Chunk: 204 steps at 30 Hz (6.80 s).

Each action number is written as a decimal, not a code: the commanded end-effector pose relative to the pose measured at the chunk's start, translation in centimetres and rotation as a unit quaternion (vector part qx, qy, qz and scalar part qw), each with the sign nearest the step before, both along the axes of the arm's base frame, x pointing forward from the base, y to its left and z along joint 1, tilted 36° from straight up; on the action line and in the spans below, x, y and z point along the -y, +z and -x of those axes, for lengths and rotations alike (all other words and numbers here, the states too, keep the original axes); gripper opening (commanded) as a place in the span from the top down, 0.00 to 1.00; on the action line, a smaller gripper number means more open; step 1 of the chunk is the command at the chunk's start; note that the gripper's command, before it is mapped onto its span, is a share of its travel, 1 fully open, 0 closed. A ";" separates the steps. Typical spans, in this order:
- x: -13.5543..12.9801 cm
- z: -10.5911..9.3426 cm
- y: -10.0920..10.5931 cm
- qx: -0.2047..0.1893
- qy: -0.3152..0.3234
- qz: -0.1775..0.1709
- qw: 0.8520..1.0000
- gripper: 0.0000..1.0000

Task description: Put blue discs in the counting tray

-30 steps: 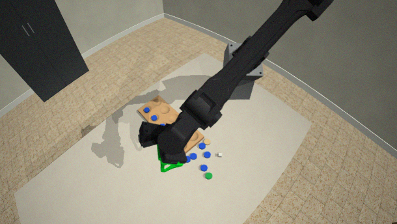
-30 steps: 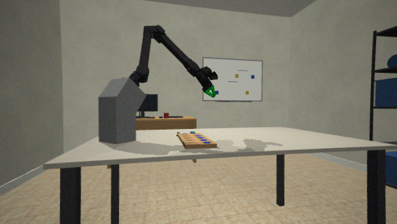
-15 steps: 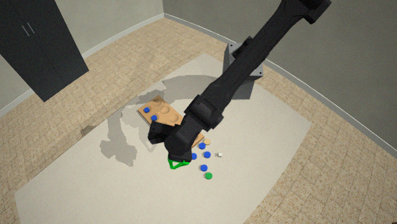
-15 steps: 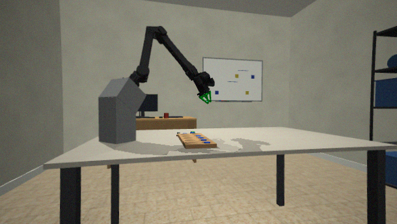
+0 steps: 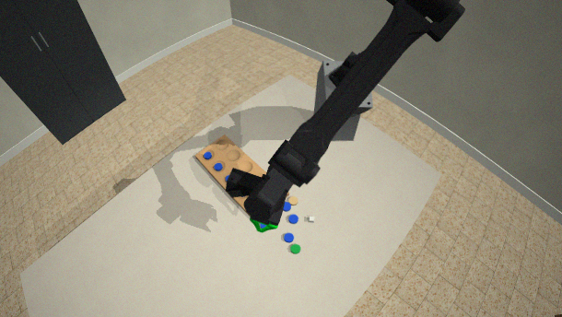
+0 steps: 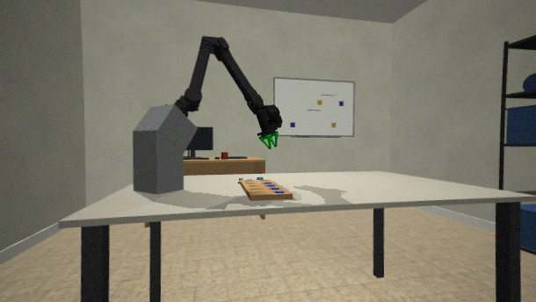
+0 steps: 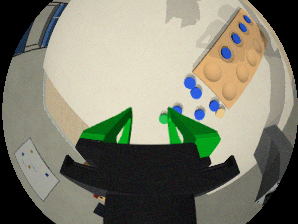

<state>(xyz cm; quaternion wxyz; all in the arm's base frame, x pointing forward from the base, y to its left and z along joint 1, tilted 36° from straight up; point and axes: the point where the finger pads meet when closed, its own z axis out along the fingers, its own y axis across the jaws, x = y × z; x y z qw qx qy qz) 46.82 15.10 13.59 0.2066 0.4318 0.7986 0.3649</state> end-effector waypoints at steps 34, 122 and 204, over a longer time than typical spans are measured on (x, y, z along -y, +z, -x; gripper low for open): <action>-3.8 8.8 -11.3 -0.268 -0.128 -0.132 0.946 0.54; -7.8 5.5 -17.9 -0.261 -0.127 -0.134 0.948 0.54; -8.8 4.9 -19.7 -0.262 -0.126 -0.132 0.948 1.00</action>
